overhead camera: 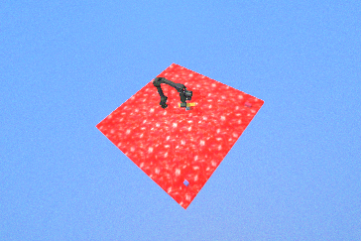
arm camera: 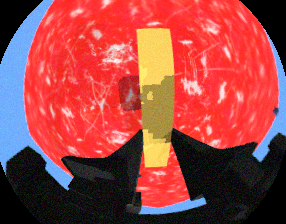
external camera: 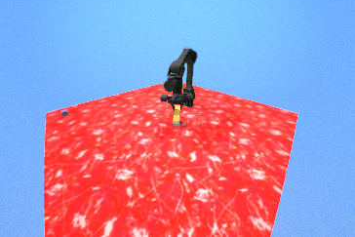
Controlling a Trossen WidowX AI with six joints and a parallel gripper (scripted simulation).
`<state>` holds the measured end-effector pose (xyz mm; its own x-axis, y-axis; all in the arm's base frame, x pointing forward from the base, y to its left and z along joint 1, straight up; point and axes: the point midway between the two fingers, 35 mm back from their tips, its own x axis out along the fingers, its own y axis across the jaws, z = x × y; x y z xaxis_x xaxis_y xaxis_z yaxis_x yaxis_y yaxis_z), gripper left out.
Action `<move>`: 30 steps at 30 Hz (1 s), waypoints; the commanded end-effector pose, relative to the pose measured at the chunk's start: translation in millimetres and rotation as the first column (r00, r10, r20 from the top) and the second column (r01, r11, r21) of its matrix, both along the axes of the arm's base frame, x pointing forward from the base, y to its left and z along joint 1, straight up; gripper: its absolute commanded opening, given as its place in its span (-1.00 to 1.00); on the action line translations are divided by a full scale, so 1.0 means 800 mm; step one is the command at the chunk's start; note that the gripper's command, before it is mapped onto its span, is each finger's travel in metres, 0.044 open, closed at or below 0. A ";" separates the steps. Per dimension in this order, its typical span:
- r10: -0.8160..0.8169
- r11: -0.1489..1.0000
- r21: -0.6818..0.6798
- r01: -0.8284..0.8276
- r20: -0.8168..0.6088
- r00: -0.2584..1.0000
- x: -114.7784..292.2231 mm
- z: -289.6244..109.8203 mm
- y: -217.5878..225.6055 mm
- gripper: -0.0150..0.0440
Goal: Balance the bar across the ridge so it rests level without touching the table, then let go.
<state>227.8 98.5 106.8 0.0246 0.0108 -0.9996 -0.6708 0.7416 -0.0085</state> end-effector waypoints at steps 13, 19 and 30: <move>-0.002 1.000 0.000 0.002 0.001 1.000 0.001 -0.002 0.000 -0.49; -0.002 1.000 0.000 0.002 0.001 1.000 0.001 -0.003 0.000 -0.49; -0.002 1.000 0.000 0.002 0.001 1.000 0.001 -0.004 0.000 -0.49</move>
<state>227.9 98.5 104.3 0.0245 0.0107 -0.9996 -0.6708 0.7416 -0.0084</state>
